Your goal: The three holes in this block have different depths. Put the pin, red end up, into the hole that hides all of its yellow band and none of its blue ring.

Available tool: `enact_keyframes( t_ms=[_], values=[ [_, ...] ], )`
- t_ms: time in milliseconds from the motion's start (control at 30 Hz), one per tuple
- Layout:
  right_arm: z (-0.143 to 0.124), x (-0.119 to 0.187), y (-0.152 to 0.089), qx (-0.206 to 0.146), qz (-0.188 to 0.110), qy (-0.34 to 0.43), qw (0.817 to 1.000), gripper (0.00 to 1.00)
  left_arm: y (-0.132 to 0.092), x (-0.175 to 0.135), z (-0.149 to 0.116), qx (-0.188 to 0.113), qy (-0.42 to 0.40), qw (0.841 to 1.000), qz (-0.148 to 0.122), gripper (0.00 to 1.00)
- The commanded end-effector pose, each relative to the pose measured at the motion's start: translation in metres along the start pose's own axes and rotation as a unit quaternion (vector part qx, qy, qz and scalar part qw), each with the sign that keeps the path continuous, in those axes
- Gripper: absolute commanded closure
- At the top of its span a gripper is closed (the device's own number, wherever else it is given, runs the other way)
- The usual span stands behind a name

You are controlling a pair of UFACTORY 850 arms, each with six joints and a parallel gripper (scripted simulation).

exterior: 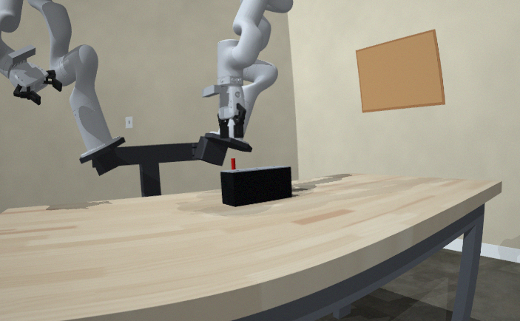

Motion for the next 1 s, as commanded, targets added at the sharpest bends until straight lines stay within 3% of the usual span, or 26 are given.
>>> enact_keyframes(
  t_ms=[0,233,267,800,833,967],
  values=[
    [0.001,0.000,0.000,0.000,0.000,-0.001,1.000,0.00,0.031,-0.010,0.005,0.000,-0.003,1.000,0.017,0.00],
    [0.001,0.000,0.000,0.000,0.000,-0.001,1.000,0.00,0.031,-0.010,0.005,0.000,-0.003,1.000,0.017,0.00],
    [0.001,0.000,0.000,0.000,0.000,-0.001,1.000,0.00,0.049,-0.011,0.005,0.000,-0.003,1.000,0.014,0.00],
    [0.001,0.000,0.000,0.000,0.000,-0.001,1.000,0.00,0.049,-0.011,0.005,0.000,-0.003,1.000,0.014,0.00],
    [0.001,0.000,0.000,0.000,0.000,-0.001,1.000,0.00,0.088,-0.012,0.005,0.000,-0.003,1.000,0.014,0.00],
    [0.001,0.000,0.000,0.000,0.000,-0.001,1.000,0.00,0.088,-0.012,0.005,0.000,-0.003,1.000,0.014,0.00]
  ],
)
Point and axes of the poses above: on each arm, the point where the finger pads meet when closed, its own y axis out along the fingers, its own x axis across the jaws, z = x × y, the point moved 6 cm from there along -y, back along the fingers, and after that the axes turned 1 degree about -y, right-handed, at the moved point
